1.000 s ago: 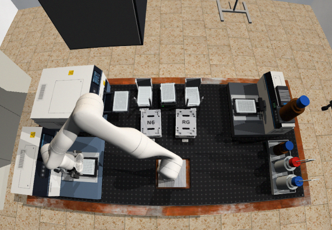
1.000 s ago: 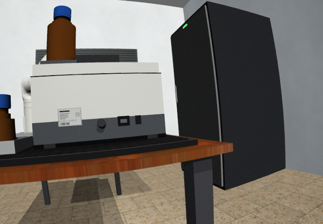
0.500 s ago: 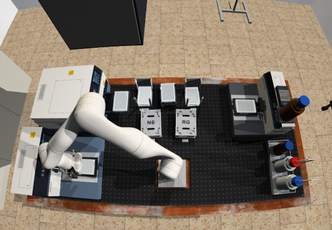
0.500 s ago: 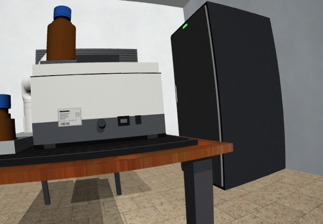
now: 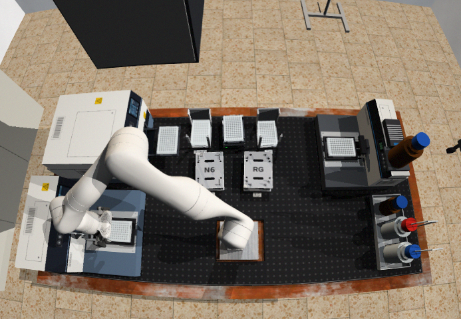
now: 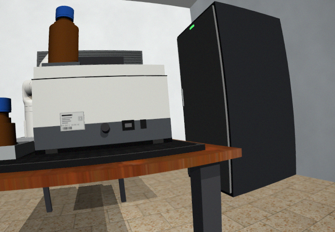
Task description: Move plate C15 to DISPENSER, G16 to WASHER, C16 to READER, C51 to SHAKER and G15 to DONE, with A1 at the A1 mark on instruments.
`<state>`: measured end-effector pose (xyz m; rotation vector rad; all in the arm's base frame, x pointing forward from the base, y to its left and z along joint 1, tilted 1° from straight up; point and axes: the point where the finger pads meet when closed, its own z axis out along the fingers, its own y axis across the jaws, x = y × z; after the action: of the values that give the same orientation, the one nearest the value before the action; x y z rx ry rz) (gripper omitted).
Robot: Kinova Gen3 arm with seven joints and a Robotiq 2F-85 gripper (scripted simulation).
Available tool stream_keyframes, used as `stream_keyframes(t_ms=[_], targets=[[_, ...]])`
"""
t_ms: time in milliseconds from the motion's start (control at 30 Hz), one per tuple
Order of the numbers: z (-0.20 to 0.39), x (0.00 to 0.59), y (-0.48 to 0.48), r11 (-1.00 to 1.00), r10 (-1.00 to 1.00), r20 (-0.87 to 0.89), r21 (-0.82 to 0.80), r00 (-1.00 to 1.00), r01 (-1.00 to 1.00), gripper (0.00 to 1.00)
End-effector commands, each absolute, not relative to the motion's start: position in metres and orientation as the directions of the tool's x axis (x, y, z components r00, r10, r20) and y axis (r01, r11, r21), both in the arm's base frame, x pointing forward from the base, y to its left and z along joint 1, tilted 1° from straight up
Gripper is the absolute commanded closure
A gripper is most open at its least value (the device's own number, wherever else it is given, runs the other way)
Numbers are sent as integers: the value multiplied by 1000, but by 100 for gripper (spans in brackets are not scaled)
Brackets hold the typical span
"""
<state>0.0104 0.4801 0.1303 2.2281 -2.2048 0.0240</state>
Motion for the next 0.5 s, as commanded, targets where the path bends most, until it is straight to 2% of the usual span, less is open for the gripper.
stream_keyframes(t_ms=[0, 467], targets=[[135, 10, 481, -11, -1000, 14, -6, 10, -1000, 0], [151, 10, 481, -11, -1000, 14, -6, 10, -1000, 0]])
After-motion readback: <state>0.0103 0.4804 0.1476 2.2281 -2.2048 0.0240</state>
